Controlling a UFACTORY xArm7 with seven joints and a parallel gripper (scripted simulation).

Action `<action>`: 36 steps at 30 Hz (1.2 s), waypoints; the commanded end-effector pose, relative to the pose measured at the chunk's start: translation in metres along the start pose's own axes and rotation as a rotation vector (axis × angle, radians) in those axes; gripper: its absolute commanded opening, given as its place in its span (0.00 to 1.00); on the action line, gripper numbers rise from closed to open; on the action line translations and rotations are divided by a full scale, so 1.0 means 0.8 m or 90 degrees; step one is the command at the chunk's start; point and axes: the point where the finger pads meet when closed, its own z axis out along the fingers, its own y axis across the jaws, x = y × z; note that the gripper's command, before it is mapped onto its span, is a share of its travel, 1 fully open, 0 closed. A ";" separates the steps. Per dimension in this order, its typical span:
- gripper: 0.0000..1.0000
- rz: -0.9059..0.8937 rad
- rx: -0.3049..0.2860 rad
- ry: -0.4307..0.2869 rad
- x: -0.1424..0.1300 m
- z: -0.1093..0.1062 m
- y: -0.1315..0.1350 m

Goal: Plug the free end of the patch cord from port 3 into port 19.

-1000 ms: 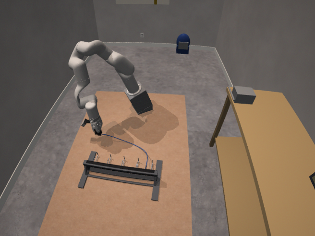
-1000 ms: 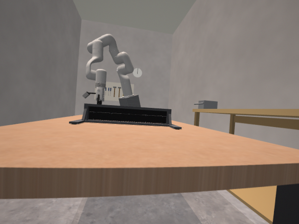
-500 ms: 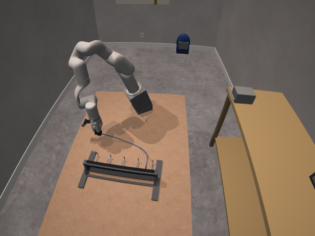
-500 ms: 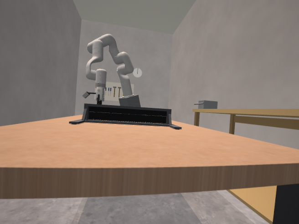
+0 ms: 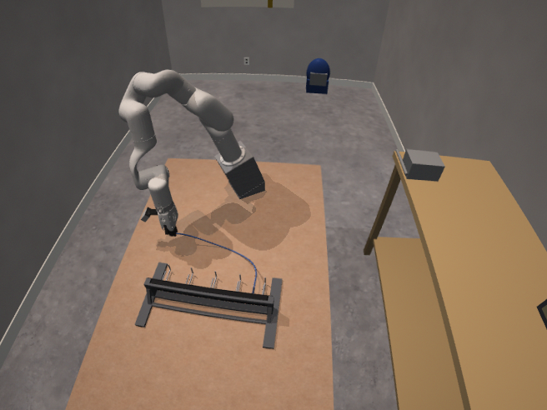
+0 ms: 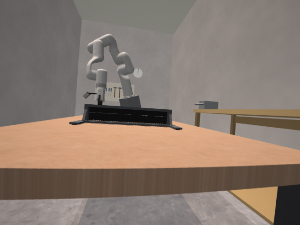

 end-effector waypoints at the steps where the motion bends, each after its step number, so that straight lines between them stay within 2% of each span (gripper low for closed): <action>1: 0.00 -0.014 0.001 0.001 -0.001 -0.002 -0.004; 21: 0.00 -0.103 0.001 0.000 -0.013 -0.006 -0.024; 36: 0.00 -0.235 0.001 -0.001 -0.031 -0.014 -0.055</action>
